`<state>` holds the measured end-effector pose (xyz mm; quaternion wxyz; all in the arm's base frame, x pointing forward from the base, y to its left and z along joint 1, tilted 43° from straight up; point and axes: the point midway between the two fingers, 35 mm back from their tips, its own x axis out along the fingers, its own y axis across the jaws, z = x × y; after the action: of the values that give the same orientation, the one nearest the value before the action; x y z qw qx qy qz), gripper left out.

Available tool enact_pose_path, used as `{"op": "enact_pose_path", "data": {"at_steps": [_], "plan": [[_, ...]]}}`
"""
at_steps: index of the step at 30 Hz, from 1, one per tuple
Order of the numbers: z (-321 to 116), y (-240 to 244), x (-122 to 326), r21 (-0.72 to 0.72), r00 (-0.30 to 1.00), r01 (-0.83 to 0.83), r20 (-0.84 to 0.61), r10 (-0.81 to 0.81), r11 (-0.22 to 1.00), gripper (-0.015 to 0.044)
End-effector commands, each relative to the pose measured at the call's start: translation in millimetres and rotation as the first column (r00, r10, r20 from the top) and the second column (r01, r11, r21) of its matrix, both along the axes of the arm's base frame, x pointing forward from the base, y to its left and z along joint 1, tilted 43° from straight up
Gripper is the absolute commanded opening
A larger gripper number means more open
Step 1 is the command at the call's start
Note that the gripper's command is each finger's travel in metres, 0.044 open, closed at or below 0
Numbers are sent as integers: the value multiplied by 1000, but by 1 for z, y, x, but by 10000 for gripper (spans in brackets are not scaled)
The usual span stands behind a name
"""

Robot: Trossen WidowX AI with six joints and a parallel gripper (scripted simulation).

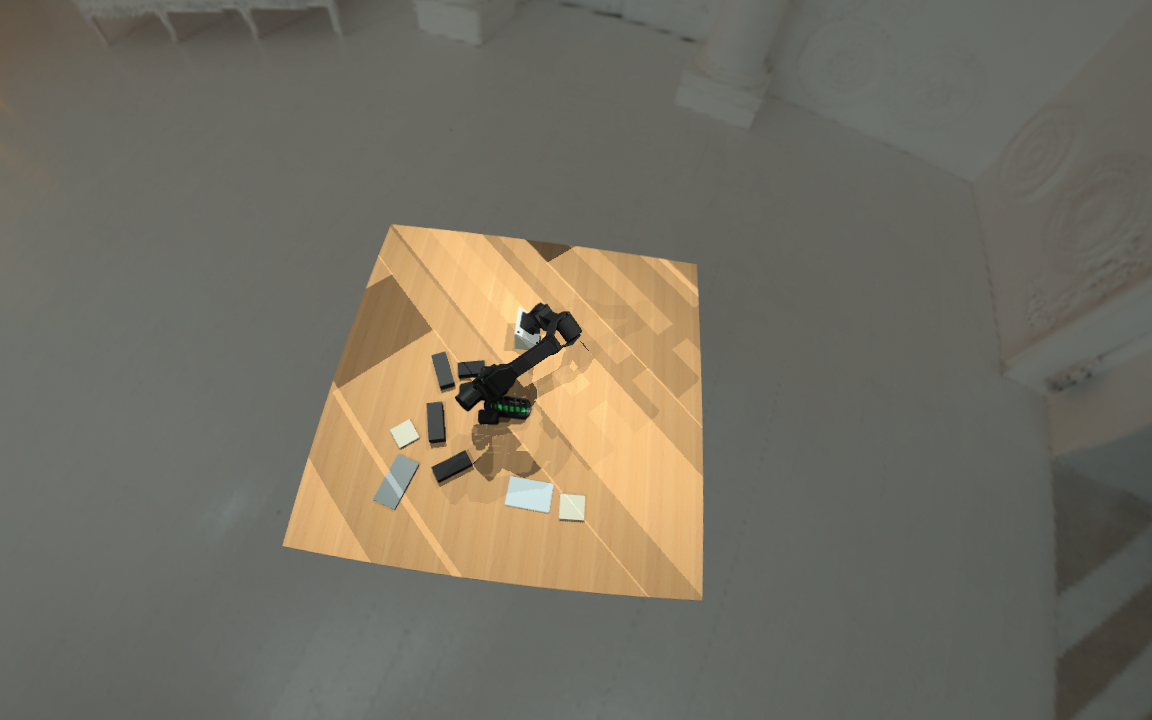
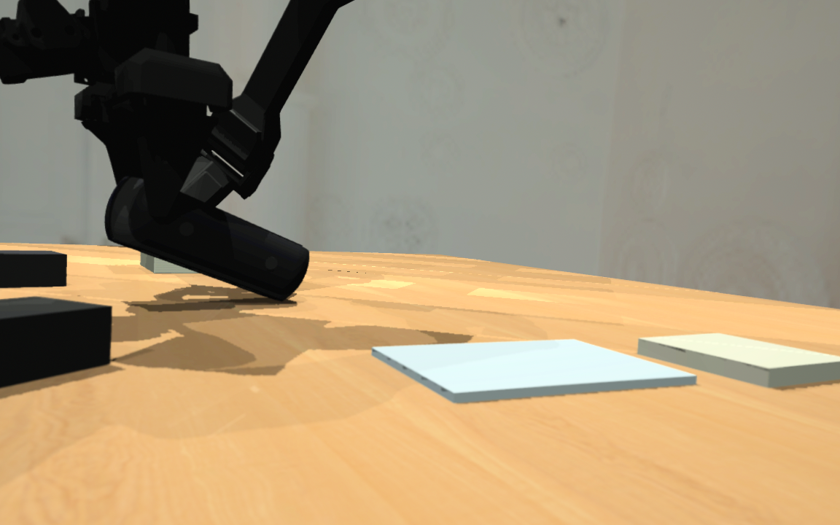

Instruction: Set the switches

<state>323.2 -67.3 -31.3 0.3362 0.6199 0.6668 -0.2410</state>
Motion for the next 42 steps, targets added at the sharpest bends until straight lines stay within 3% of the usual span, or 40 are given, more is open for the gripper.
{"op": "enact_pose_path", "data": {"at_steps": [1,42], "plan": [[-3,1,0,2,1000,-1,-3,1,1000,338],[-33,10,1,3,1000,-1,-2,1,1000,338]]}}
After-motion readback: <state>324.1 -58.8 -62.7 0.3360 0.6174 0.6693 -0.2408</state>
